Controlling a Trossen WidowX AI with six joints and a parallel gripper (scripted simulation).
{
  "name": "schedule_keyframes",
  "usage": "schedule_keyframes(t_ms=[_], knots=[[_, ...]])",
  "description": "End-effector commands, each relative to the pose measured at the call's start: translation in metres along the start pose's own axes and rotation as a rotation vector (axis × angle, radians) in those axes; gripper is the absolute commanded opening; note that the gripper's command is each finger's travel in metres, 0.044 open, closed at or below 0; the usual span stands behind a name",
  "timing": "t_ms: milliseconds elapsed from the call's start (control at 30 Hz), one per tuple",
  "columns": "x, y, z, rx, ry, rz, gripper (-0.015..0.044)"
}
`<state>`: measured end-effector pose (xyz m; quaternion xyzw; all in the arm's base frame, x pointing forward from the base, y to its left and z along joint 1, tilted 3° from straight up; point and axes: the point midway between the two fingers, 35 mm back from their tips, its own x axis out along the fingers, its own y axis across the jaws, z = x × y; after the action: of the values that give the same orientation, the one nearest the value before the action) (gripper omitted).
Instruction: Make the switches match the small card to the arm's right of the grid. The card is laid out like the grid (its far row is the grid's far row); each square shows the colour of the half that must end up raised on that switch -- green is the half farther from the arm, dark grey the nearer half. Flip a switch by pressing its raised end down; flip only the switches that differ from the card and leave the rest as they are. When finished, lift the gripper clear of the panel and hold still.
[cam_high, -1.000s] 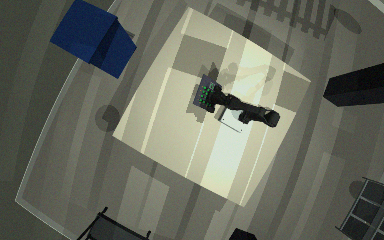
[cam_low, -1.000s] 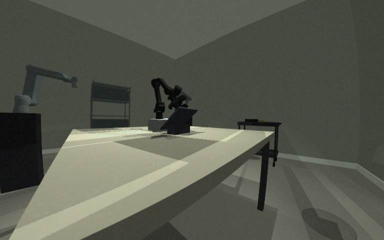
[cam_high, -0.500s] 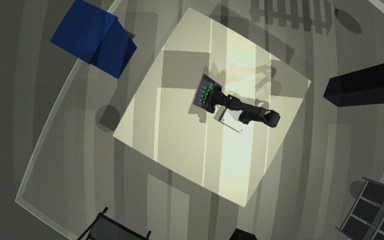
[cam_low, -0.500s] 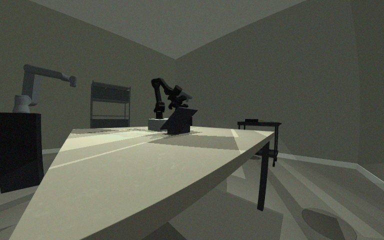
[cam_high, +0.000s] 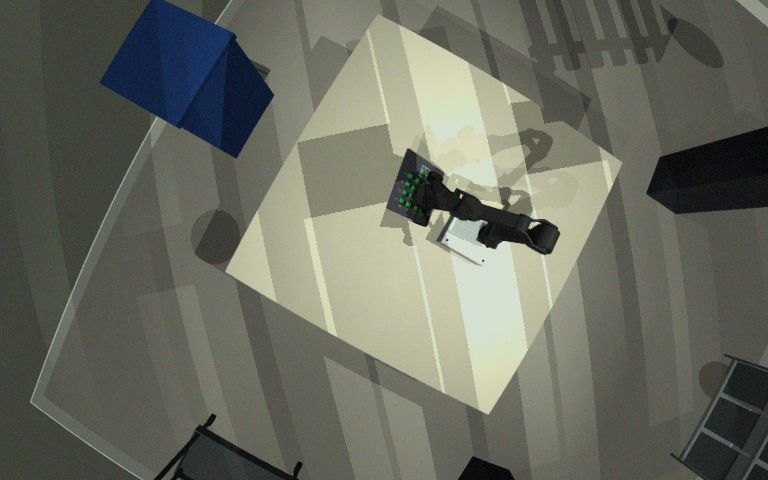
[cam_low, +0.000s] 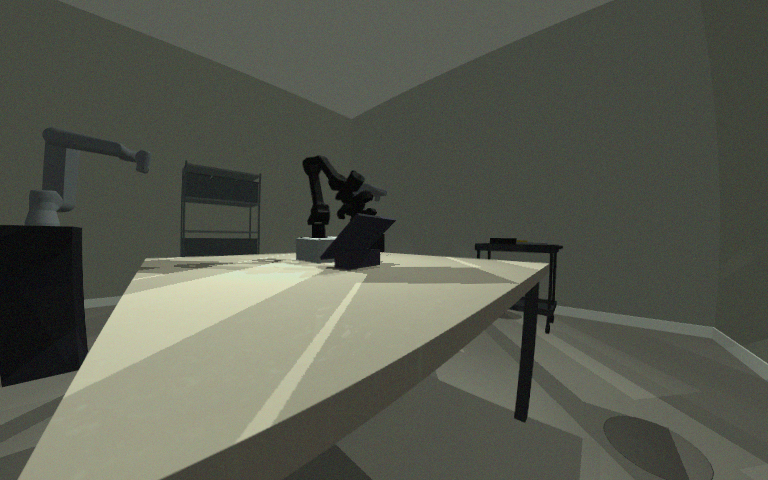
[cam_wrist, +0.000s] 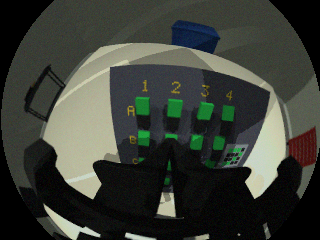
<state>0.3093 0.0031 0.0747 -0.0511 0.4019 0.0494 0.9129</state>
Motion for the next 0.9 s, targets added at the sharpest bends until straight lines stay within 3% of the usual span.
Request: schedule_keyframes(t_ms=[0, 333, 633, 867], knots=[[0.002, -0.001, -0.001, 0.005, 0.005, -0.004, 0.0000], [0.003, -0.001, -0.001, 0.005, 0.005, -0.004, 0.0000], [-0.061, 0.000, -0.003, 0.005, -0.017, -0.003, 0.0000], [-0.061, -0.029, -0.011, 0.000, -0.007, -0.005, 0.0000]])
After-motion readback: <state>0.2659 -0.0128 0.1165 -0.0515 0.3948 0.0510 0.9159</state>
